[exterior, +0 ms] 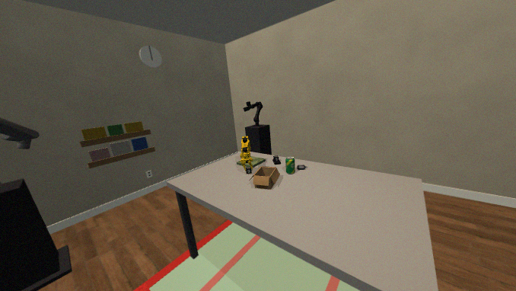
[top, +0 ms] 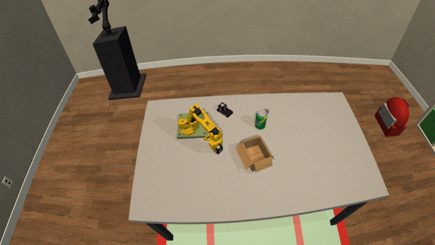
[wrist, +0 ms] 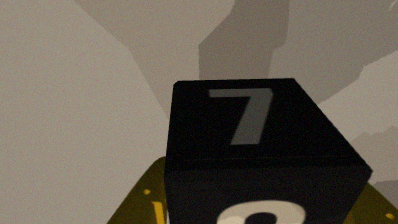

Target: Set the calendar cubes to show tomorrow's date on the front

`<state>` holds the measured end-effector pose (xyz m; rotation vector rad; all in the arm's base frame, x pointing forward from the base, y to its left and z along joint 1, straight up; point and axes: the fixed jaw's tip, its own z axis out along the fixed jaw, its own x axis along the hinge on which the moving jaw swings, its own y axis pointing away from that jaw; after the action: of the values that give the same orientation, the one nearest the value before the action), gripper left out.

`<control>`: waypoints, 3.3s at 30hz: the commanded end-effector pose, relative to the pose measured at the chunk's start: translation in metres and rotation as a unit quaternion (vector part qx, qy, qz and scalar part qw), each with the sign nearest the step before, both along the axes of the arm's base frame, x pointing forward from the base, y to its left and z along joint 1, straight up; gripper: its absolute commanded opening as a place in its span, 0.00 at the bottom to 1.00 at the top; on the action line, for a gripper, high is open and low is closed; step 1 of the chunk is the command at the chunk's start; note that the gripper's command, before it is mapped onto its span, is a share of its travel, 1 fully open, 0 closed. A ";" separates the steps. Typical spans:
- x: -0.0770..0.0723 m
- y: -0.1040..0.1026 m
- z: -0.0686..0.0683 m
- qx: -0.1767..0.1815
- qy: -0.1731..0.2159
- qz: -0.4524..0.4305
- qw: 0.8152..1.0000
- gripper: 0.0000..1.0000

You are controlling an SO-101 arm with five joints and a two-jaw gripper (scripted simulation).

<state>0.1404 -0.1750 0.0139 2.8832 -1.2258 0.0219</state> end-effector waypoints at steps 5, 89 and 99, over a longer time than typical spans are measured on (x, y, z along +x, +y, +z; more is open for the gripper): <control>-0.004 0.001 -0.006 0.009 0.007 0.000 1.000 0.00; -0.004 0.001 -0.016 0.009 0.007 0.000 1.000 0.36; -0.002 0.000 -0.004 0.009 0.007 0.000 1.000 0.36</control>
<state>0.1391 -0.1737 0.0040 2.8897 -1.2291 -0.0010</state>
